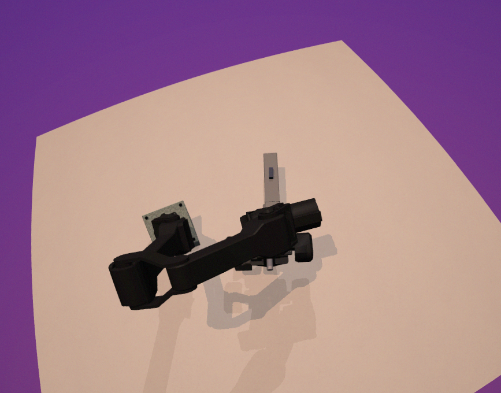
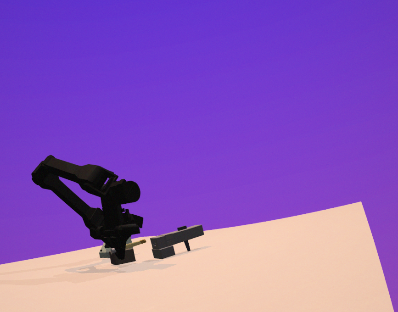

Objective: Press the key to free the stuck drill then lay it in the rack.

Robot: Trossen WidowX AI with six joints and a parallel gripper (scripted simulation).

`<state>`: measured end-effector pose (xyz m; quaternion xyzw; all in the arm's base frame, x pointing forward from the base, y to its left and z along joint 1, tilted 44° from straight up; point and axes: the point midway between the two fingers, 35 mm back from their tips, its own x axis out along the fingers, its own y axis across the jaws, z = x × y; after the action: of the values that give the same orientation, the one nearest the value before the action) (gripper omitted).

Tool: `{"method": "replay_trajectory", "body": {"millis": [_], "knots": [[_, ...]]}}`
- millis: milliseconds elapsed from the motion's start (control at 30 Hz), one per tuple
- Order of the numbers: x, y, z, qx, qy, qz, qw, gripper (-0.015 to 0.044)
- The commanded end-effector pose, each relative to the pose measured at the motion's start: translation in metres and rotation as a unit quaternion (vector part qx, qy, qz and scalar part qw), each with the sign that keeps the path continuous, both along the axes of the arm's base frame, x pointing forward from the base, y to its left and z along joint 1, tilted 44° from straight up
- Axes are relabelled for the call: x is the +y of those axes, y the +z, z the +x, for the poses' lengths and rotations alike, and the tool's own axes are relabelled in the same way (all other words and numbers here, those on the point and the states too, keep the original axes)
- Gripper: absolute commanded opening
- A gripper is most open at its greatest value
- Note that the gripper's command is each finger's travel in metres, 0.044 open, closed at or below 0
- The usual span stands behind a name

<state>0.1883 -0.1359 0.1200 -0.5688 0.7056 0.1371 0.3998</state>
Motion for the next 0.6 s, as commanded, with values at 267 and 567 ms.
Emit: {"method": "replay_trajectory", "body": {"millis": [267, 567], "knots": [[0.0047, 0.0032, 0.0002, -0.005, -0.001, -0.002, 1.0, 0.0], [0.0076, 0.004, -0.0003, -0.005, -0.001, -0.002, 1.0, 0.0]]}}
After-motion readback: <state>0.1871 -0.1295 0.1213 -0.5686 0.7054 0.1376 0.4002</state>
